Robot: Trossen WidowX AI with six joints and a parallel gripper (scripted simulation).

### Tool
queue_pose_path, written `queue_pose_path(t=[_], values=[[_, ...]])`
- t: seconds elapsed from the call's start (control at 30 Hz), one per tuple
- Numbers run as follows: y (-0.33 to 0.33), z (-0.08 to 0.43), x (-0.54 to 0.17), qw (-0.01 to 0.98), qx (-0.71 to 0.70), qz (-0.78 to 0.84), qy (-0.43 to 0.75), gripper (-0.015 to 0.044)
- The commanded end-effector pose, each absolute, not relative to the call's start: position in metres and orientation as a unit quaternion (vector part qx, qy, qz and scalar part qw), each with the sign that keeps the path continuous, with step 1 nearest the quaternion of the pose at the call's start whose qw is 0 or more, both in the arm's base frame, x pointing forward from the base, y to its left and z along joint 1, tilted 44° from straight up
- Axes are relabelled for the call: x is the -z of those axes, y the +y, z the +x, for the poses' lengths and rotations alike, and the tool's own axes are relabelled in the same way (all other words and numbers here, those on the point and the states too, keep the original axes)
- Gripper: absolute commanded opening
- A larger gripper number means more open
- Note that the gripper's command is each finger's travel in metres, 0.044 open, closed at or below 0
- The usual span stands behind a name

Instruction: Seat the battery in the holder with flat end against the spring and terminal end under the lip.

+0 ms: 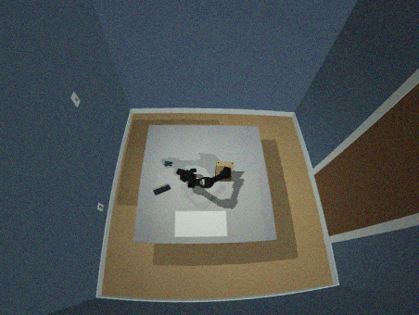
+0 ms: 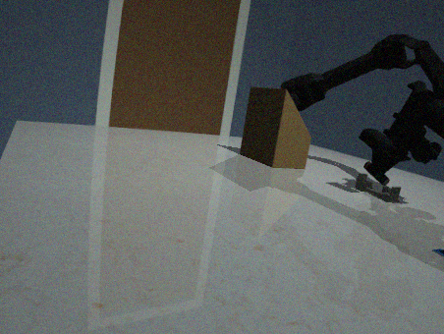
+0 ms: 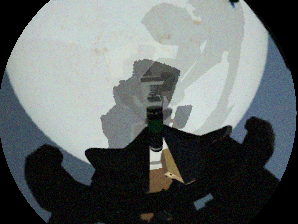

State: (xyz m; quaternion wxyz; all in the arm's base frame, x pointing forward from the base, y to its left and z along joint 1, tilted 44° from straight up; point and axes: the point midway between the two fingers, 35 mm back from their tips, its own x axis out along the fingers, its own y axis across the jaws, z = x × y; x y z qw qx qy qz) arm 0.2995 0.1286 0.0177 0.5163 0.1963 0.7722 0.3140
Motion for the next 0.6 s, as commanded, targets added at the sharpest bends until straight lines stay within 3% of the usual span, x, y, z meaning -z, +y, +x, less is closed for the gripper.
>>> queue_pose_path(t=[0.0, 0.57], values=[[0.1291, 0.2994, -0.0139, 0.506, -0.316, 0.191, 0.780, 0.0064], [0.1339, 0.3024, -0.0094, 0.466, -0.327, 0.176, 0.803, 0.0064]])
